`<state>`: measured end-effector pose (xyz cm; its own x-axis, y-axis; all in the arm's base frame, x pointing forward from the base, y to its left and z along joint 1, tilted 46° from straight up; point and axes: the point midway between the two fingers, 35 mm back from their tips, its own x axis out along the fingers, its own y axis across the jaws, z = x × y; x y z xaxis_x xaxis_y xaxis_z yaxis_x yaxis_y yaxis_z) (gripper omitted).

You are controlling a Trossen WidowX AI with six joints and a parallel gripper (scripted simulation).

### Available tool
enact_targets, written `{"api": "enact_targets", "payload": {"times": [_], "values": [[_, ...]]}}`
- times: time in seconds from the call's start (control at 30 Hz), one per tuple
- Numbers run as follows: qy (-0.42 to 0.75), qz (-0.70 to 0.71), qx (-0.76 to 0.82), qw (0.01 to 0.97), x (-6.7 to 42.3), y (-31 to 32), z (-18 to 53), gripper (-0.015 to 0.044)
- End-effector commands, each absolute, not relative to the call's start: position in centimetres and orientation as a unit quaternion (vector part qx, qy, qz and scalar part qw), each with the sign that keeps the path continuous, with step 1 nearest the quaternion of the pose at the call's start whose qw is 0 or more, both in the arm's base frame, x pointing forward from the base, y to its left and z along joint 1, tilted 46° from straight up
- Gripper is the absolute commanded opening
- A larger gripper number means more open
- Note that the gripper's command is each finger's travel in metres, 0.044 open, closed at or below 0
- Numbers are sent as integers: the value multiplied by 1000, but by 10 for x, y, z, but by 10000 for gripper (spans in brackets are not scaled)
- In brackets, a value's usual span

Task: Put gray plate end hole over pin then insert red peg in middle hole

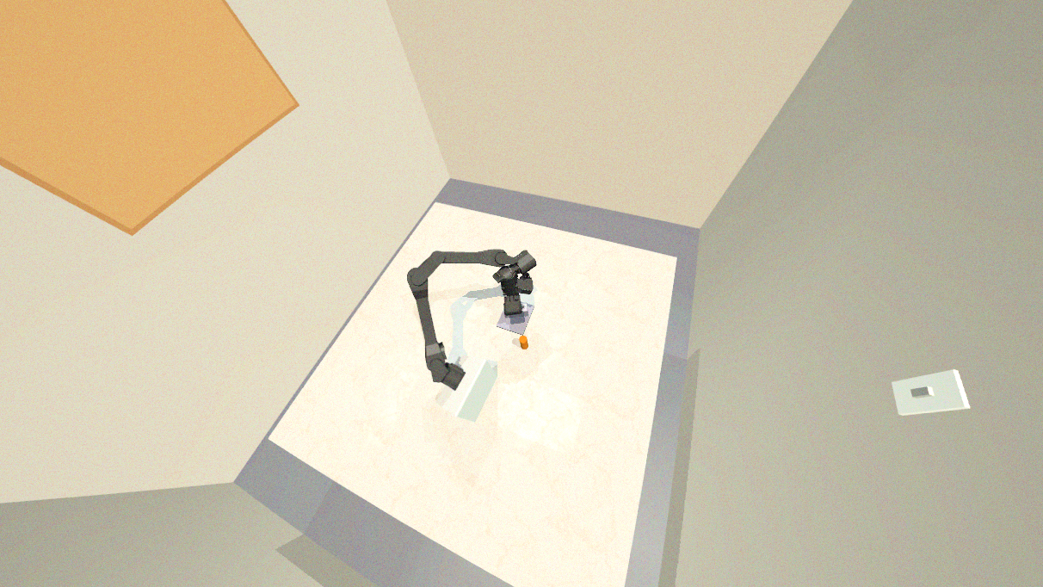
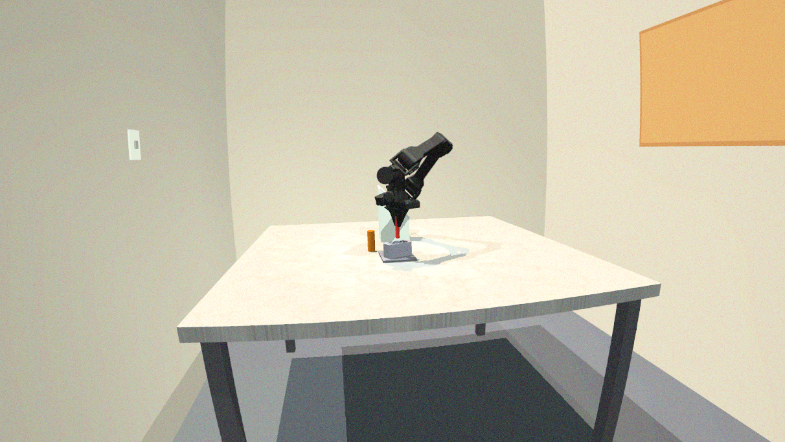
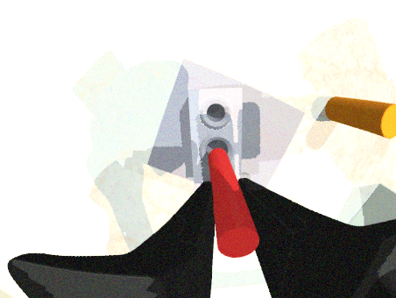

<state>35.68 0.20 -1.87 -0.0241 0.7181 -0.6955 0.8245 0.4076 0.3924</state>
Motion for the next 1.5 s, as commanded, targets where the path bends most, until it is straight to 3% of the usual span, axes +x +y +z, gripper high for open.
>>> {"api": "enact_targets", "payload": {"times": [0.0,1.47], "values": [[713,-60,541,442,355,2,-18,0],[712,-59,537,449,355,16,-29,0]]}}
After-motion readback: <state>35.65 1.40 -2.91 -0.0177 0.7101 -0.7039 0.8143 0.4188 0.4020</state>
